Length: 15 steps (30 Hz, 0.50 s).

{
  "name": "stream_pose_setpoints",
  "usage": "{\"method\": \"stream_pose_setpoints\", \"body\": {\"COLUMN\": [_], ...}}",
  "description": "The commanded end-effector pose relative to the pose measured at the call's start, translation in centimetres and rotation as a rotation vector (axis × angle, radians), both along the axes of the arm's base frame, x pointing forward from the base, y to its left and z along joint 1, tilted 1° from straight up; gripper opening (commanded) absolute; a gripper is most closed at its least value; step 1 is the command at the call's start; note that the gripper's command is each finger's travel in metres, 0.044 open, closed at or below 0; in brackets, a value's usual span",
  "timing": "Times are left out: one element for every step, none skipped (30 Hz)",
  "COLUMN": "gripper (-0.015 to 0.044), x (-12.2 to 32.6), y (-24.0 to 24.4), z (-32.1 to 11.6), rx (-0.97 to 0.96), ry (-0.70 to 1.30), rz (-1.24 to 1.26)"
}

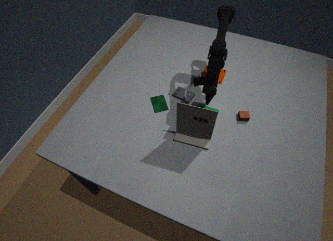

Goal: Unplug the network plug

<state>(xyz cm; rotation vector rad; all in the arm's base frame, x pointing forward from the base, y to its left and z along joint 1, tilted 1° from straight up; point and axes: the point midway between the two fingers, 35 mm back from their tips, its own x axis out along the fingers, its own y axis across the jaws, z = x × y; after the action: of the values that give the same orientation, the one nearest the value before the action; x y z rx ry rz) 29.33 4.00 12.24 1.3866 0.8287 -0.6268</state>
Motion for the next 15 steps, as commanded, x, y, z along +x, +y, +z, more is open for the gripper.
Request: {"method": "stream_pose_setpoints", "body": {"gripper": [0.0156,0.0156,0.0156,0.0156,0.0156,0.0156,0.0156,0.0156,0.0156,0.0156,0.0156,0.0156,0.0156,0.0156,0.0156], "x": [0.0,0.0,0.0,-0.1,-0.1,-0.1,-0.1,-0.2,-0.2,-0.2,-0.2,-0.3,-0.3,-0.3,-0.4], "y": [0.0,0.0,0.0,0.0,0.0,0.0,0.0,0.0,0.0,0.0,0.0,0.0,-0.1,-0.1,-0.1], "z": [1.0,1.1,1.3,1.4,1.6,1.7,1.9,2.0,2.2,2.4,2.5,2.7,2.8,3.0,3.1], "rx": [0.0,0.0,0.0,0.0,0.0,0.0,0.0,0.0,0.0,0.0,0.0,0.0,0.0,0.0,0.0], "ry": [-0.008,-0.008,-0.008,-0.008,-0.008,-0.008,-0.008,-0.008,-0.008,-0.008,-0.008,-0.008,-0.008,-0.008,-0.008], "rz": [0.003,0.003,0.003,0.003,0.003,0.003,0.003,0.003,0.003,0.003,0.003,0.003,0.003,0.003,0.003]}}
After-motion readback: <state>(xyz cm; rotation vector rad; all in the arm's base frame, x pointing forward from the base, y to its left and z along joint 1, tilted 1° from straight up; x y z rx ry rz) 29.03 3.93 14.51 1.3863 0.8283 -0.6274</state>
